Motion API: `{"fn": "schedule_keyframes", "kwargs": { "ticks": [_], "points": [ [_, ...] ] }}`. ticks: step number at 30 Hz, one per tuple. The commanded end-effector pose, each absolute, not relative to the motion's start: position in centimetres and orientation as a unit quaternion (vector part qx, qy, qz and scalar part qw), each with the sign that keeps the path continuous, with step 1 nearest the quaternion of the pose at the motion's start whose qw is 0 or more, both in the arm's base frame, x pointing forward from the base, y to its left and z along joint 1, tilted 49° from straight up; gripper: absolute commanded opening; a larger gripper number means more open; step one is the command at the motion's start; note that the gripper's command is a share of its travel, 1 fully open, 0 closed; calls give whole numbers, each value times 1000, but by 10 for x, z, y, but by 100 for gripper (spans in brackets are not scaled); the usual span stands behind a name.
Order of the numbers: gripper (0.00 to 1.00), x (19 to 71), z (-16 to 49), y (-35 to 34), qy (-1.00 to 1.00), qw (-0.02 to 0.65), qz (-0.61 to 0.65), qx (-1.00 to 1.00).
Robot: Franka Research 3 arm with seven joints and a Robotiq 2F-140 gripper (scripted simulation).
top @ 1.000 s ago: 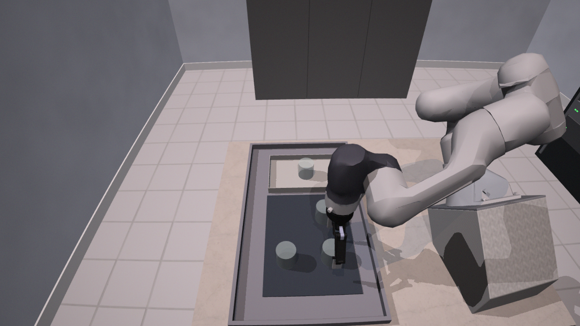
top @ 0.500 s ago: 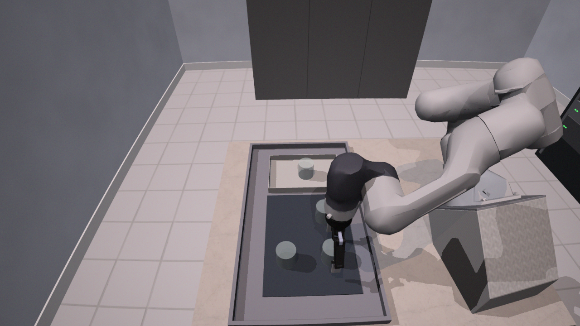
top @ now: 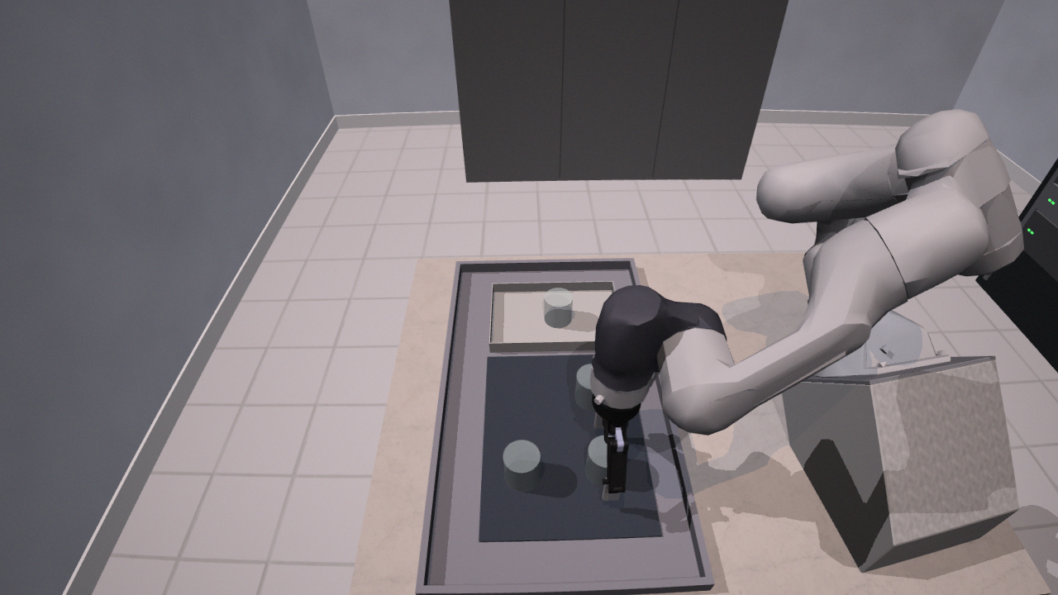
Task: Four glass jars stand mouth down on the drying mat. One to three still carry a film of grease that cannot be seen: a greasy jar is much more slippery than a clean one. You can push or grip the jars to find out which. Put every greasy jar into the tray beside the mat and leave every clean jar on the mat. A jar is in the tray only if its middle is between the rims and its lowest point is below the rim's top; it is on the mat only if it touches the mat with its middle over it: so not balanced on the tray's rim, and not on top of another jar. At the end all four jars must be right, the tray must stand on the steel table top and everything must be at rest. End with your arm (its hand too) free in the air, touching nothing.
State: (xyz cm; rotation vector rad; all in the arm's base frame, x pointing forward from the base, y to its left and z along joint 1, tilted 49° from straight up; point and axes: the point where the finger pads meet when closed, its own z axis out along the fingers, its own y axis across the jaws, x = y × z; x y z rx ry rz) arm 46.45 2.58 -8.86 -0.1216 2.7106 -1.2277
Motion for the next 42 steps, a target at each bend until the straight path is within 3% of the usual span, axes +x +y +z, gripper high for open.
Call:
{"fn": "schedule_keyframes", "kwargs": {
  "ticks": [1, 42],
  "points": [
    [62, 466, -90, 26, 907, 82, -410, -44],
    [56, 466, -90, 26, 907, 82, -410, -44]
  ]
}}
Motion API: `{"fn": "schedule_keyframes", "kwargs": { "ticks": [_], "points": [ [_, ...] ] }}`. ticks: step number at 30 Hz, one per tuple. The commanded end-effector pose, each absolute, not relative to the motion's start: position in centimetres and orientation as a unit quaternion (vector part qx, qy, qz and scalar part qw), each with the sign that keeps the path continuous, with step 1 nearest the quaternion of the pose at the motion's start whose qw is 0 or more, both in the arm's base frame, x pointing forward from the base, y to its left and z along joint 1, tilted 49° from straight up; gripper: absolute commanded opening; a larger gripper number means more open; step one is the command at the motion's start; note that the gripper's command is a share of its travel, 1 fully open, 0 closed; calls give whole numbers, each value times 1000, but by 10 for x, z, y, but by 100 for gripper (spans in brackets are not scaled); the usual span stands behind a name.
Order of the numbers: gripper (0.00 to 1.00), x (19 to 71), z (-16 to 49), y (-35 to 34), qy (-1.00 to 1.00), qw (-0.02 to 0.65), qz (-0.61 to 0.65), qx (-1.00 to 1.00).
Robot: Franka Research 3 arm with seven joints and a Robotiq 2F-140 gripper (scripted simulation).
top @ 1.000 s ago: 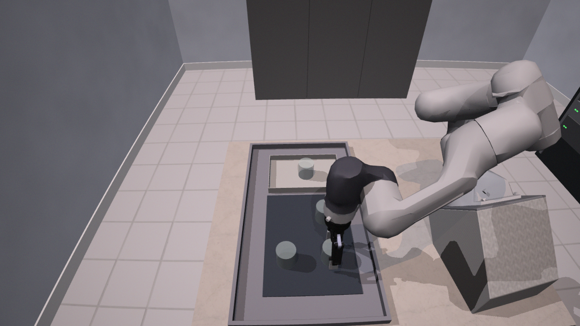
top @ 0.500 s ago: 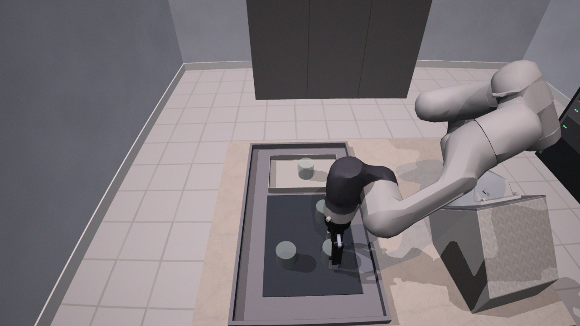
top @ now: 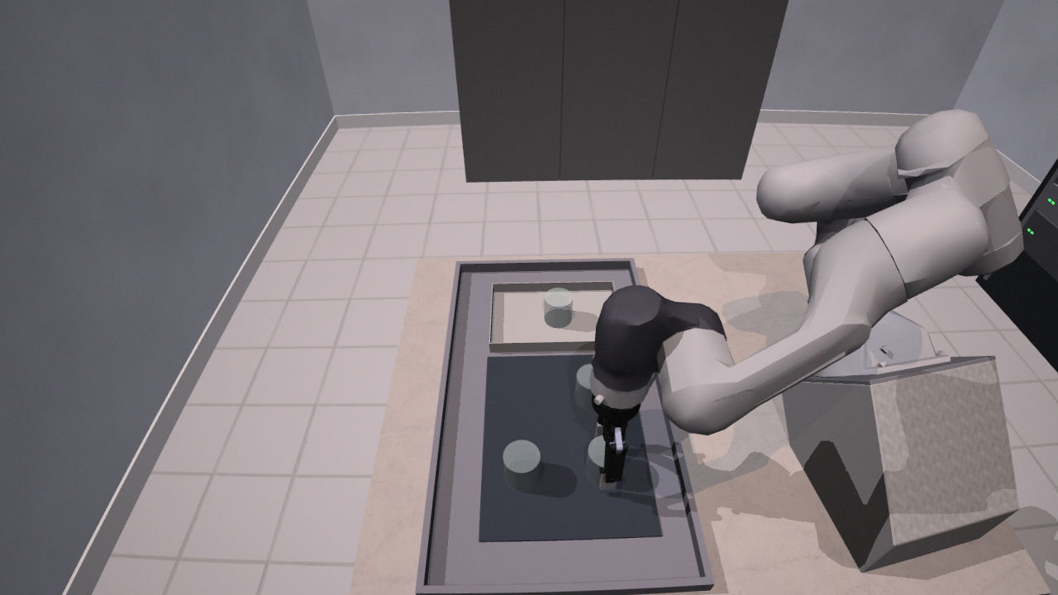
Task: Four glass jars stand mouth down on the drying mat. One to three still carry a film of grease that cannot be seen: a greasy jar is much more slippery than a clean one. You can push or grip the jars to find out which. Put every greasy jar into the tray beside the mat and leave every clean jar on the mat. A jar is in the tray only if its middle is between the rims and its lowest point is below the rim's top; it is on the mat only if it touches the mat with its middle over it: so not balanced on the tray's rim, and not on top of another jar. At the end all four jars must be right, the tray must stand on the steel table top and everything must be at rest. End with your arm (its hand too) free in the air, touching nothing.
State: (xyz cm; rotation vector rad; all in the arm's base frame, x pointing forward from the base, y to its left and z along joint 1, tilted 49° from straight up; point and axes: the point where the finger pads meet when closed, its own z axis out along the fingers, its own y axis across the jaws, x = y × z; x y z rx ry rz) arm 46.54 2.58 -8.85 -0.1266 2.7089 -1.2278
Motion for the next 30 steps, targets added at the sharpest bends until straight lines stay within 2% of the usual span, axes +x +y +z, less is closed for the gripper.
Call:
{"fn": "schedule_keyframes", "kwargs": {
  "ticks": [1, 28, 30],
  "points": [
    [56, 466, -90, 26, 907, 82, -410, -44],
    [53, 466, -90, 26, 907, 82, -410, -44],
    [50, 466, -90, 26, 907, 82, -410, -44]
  ]
}}
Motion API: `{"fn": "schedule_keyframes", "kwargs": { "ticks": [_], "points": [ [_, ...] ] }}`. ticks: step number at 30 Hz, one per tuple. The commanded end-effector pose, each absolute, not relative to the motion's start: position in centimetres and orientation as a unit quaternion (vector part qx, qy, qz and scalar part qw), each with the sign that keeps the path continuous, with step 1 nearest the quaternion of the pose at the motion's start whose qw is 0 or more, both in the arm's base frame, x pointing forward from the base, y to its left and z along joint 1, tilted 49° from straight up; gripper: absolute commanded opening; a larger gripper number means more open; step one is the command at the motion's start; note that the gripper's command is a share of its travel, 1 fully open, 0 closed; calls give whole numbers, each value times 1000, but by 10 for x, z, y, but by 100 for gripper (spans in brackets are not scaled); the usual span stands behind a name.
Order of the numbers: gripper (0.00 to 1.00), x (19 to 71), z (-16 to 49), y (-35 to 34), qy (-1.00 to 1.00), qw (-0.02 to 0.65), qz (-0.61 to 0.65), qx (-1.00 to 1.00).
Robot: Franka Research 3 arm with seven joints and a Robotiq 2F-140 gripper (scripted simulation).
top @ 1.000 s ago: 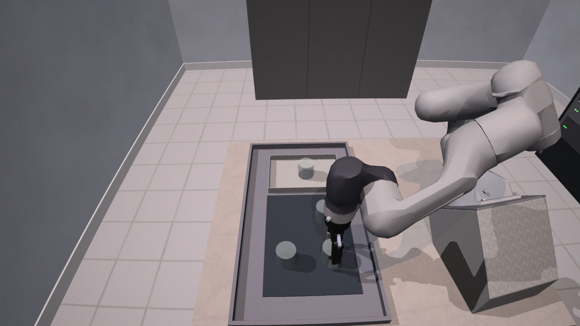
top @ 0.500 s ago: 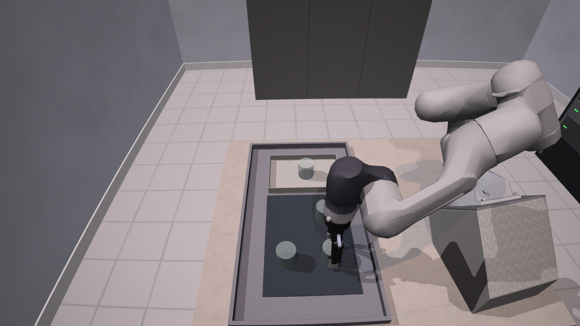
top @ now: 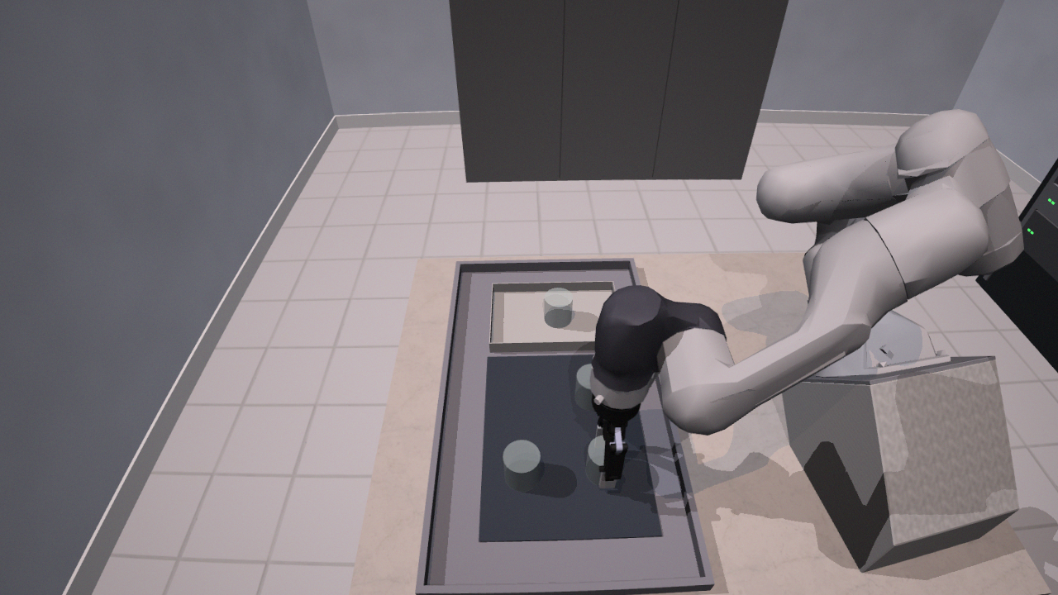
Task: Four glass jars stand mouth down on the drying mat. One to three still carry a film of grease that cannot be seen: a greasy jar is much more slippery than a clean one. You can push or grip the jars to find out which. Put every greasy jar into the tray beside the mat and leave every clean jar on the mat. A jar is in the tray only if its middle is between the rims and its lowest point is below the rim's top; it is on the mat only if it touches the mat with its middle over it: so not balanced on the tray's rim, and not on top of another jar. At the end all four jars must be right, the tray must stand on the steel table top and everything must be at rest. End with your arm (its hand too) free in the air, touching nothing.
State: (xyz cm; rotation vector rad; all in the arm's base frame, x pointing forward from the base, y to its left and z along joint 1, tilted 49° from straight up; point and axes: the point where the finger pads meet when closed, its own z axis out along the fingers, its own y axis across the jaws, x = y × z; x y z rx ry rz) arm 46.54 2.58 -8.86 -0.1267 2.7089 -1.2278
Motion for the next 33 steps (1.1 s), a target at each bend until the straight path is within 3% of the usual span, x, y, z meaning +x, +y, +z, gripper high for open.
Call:
{"fn": "schedule_keyframes", "kwargs": {
  "ticks": [1, 33],
  "points": [
    [50, 466, -90, 26, 907, 82, -410, -44],
    [44, 466, -90, 26, 907, 82, -410, -44]
  ]
}}
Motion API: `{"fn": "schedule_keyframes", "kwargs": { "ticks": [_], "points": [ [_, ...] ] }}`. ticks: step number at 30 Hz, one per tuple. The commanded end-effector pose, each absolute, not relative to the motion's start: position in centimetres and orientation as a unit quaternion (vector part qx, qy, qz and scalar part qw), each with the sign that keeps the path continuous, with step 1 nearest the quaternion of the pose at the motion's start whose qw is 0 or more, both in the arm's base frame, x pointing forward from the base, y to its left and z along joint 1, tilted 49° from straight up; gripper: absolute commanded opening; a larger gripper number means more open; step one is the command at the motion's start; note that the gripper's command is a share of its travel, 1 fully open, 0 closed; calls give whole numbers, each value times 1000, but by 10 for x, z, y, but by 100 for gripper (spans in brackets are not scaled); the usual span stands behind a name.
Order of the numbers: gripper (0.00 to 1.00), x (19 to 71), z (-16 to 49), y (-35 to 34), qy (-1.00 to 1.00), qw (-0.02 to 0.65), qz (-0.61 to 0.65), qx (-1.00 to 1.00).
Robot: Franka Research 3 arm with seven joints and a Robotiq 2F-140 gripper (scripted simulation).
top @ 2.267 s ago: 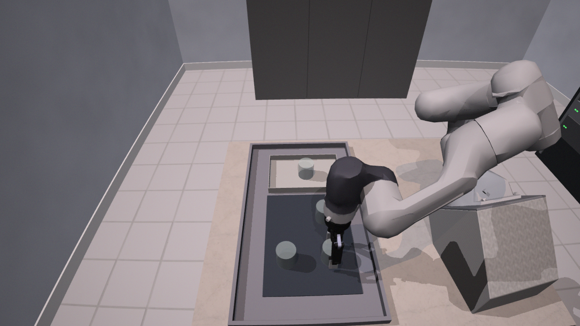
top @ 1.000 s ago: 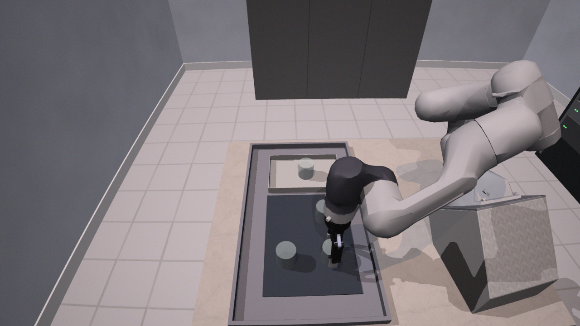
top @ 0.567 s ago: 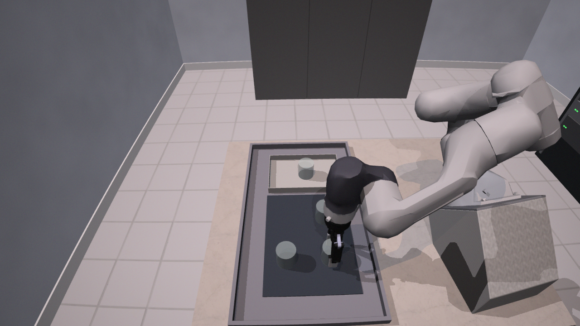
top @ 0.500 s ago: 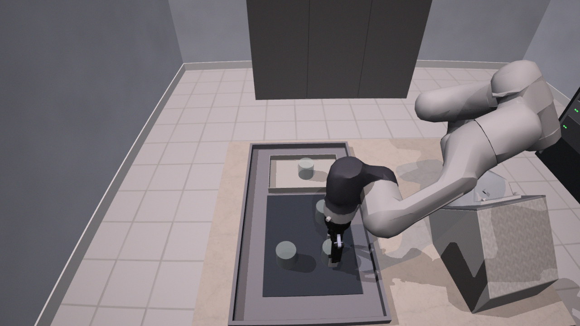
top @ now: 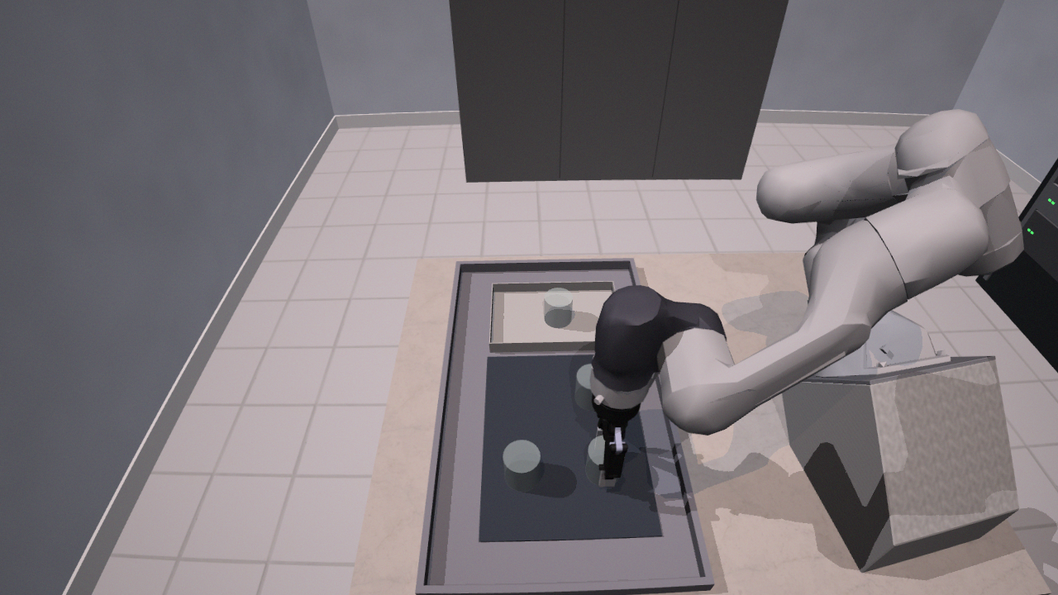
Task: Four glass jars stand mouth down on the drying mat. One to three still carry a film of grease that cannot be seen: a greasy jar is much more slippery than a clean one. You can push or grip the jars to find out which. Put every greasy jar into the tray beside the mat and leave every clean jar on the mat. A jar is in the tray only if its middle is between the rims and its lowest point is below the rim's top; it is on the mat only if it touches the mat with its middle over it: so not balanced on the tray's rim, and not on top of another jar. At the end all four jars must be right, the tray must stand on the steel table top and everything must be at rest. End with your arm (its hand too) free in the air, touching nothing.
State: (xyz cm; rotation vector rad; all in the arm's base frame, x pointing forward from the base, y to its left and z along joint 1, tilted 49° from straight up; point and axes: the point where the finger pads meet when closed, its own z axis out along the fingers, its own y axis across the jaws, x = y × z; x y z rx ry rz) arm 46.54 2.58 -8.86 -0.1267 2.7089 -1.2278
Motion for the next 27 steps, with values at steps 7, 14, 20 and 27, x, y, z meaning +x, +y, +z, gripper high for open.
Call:
{"fn": "schedule_keyframes", "kwargs": {
  "ticks": [7, 14, 20, 27],
  "points": [
    [44, 466, -90, 26, 907, 82, -410, -44],
    [44, 466, -90, 26, 907, 82, -410, -44],
    [41, 466, -90, 26, 907, 82, -410, -44],
    [41, 466, -90, 26, 907, 82, -410, -44]
  ]
}}
